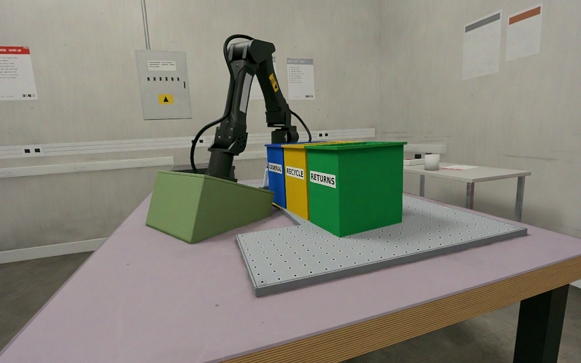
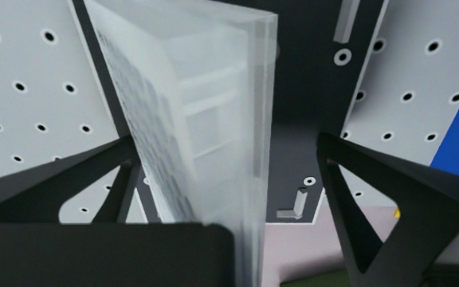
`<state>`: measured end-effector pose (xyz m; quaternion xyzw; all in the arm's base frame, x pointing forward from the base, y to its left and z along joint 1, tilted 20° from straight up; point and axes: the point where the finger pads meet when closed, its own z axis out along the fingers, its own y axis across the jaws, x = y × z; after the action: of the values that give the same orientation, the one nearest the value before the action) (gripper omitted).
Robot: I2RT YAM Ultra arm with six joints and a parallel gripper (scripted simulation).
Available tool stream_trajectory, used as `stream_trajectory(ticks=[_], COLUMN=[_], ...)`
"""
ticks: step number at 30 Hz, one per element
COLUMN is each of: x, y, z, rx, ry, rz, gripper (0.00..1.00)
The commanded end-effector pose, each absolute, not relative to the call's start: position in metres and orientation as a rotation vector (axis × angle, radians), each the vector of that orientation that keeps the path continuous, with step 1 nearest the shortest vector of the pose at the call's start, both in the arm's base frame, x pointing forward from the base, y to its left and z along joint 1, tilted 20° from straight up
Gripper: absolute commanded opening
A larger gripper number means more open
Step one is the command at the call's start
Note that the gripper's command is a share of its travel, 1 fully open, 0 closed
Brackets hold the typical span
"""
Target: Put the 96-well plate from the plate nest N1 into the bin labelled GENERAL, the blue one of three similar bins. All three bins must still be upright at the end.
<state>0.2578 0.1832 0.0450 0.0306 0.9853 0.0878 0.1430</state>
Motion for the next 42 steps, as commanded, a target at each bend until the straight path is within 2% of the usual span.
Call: stream_trajectory(ticks=[1,39,40,42], x=[0.2646,0.2646,0.2646,0.2645], y=[0.1810,0.1810,0.1810,0.1809], z=[0.0391,0.0391,0.0391,0.0390], rx=[0.090,0.090,0.090,0.091], ry=[2.821,2.821,2.821,2.821], rz=[0.221,0.221,0.221,0.221], gripper=[1.00,1.00,0.00,0.00])
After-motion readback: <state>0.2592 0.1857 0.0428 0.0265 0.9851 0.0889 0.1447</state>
